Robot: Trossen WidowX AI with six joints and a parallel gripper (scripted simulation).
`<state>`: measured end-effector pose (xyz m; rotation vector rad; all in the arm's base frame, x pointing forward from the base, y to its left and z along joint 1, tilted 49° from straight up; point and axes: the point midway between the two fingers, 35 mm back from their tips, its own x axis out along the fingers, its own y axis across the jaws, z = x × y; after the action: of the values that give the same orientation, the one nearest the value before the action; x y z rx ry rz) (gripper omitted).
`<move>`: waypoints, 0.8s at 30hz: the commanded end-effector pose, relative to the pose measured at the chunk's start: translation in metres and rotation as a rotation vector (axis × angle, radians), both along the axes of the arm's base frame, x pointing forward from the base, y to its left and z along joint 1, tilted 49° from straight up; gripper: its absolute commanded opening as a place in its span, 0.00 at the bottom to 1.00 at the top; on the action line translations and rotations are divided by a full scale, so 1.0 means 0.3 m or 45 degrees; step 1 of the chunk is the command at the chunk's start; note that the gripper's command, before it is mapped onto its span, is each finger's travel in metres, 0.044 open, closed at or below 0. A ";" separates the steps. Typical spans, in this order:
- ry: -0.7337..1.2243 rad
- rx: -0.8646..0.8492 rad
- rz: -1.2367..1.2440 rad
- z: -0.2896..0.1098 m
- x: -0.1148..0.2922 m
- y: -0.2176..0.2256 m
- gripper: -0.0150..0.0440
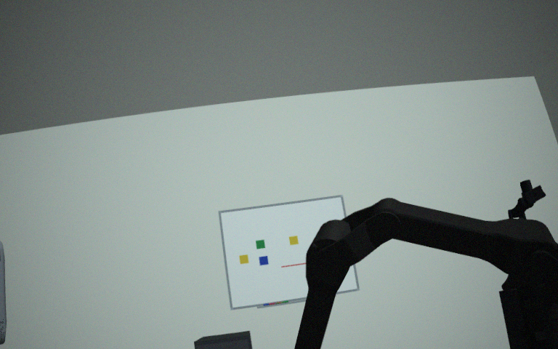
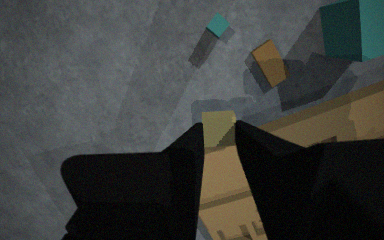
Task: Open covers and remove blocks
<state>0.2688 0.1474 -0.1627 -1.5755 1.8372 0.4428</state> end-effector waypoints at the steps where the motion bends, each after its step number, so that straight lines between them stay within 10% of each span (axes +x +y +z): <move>1: -0.003 0.004 -0.007 -0.022 0.003 -0.010 0.39; 24: -0.005 0.005 -0.006 -0.111 0.006 -0.103 0.39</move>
<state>0.2731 0.1243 -0.1910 -1.5577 1.8280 0.4401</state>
